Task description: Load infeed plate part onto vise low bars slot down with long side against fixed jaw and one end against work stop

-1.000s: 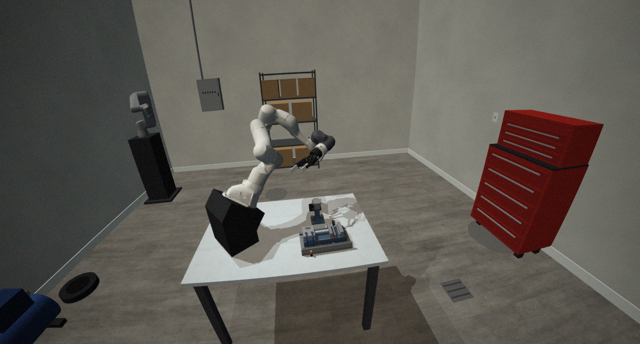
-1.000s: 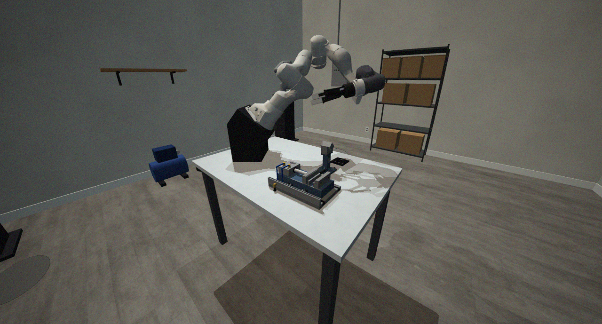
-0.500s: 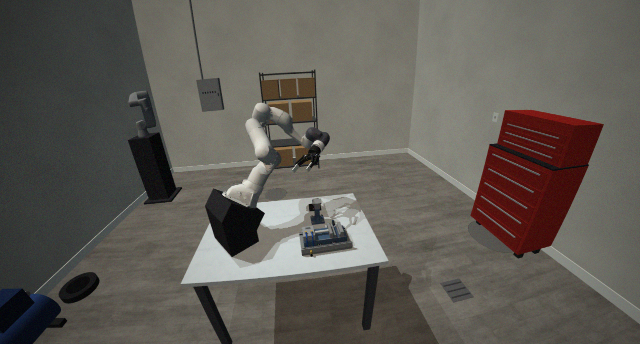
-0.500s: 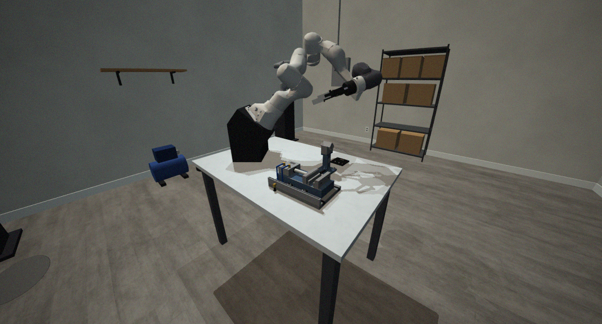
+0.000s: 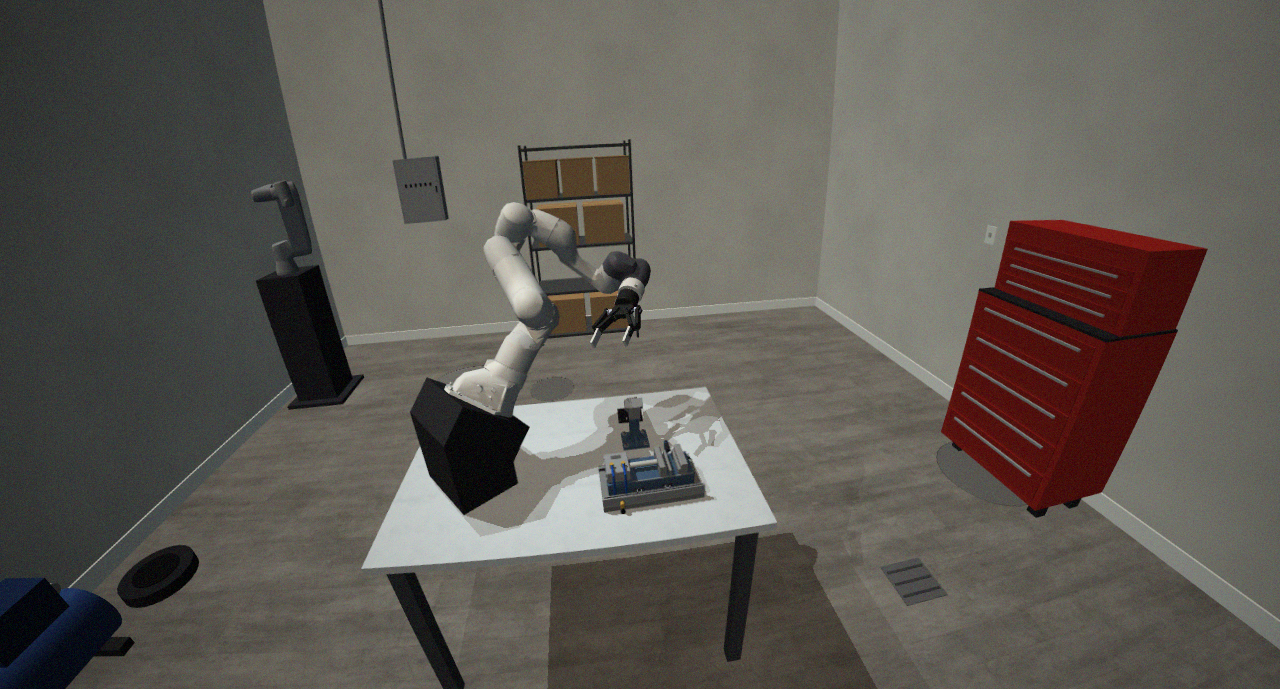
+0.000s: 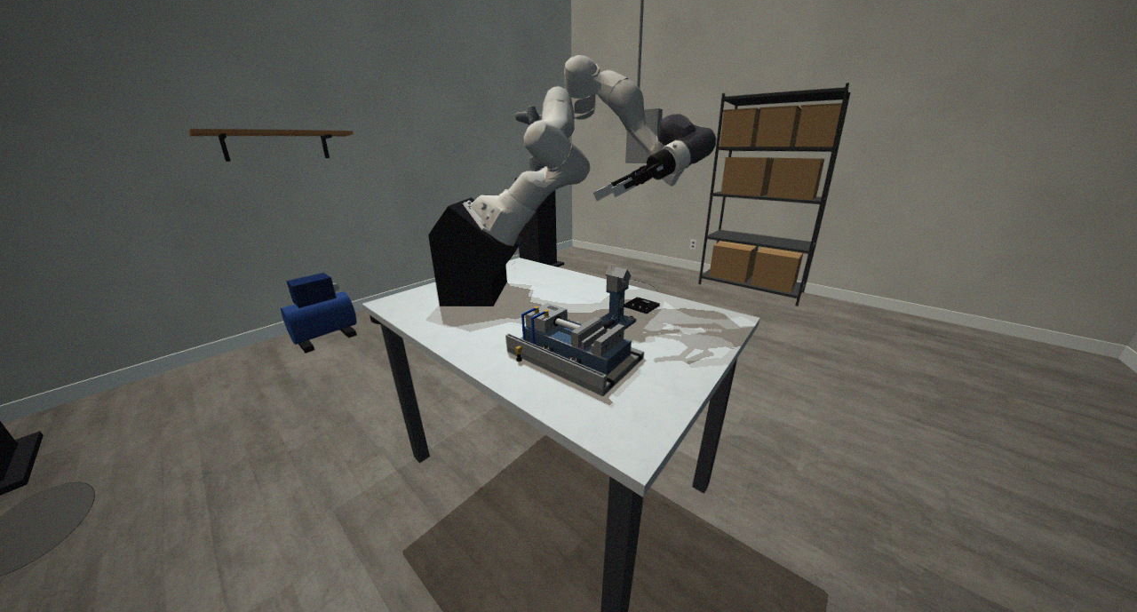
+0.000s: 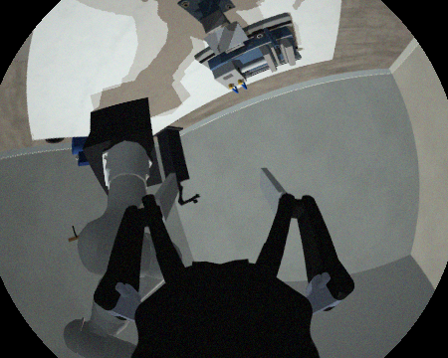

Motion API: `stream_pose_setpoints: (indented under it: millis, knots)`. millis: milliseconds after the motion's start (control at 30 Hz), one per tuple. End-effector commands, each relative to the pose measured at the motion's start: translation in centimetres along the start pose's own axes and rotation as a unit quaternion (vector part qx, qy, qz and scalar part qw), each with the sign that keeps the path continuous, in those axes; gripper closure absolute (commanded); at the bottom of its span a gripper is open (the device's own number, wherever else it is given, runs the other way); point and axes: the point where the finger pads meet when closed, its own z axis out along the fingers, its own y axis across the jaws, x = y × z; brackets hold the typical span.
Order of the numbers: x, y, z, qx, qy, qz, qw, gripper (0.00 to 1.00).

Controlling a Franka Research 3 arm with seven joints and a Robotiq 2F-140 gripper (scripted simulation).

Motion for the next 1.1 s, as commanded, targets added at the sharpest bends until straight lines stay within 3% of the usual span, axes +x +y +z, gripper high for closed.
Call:
stream_pose_setpoints:
  millis: [0, 533, 1067]
  knots:
    - [0.8, 0.8, -0.3, -0.02, 0.017, -0.026, 0.999, 0.24]
    - [3.7, 1.5, -1.9, -0.072, 0.074, -0.083, 0.991, 0.24]
    - [6.6, 1.2, -3.3, -0.108, 0.119, -0.129, 0.979, 0.24]
